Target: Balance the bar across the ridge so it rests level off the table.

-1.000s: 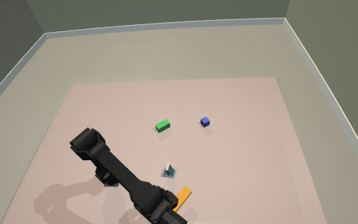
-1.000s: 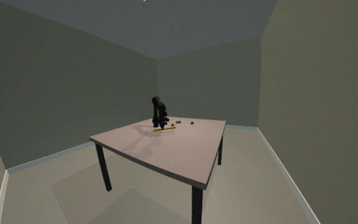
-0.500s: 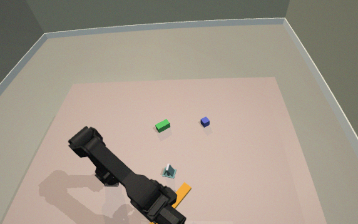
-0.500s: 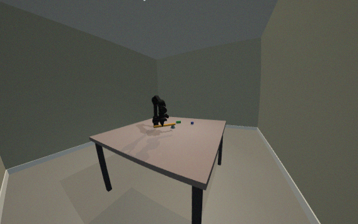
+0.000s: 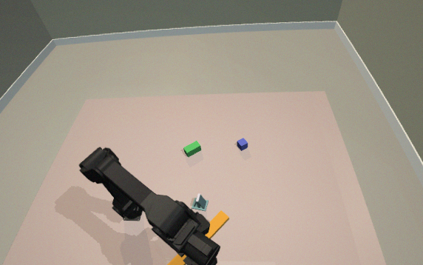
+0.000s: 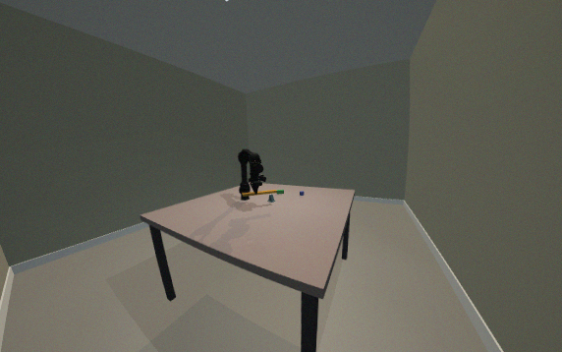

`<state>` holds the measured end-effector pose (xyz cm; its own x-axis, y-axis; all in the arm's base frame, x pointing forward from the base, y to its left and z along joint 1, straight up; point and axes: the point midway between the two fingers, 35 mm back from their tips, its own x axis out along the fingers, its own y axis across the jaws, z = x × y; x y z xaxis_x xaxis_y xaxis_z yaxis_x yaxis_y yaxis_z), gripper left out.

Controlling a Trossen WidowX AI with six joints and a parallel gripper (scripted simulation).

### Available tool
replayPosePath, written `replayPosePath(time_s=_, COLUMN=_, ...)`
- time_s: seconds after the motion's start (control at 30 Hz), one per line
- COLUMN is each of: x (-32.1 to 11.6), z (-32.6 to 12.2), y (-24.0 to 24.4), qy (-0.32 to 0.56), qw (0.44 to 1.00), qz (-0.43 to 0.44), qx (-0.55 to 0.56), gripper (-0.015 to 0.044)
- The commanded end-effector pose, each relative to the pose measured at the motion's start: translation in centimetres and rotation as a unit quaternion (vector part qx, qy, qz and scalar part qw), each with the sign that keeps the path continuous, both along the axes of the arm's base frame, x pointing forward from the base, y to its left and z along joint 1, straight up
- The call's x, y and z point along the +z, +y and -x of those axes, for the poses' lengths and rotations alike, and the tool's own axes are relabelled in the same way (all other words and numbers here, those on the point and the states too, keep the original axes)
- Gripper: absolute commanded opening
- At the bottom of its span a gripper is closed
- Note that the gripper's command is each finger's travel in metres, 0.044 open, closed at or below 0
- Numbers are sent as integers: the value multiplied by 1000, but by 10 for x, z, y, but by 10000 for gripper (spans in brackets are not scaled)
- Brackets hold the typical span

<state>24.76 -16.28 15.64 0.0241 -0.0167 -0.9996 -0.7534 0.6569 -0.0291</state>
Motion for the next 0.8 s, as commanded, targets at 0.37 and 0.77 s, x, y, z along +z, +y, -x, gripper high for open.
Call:
replayPosePath(time_s=0.37, x=2, z=-8, y=58, qy=-3, qw=988, qz=-7, qx=-153, gripper=0)
replayPosePath(time_s=0.77, x=2, z=-5, y=105, qy=-4, qw=961, qz=-12, qx=-277, gripper=0)
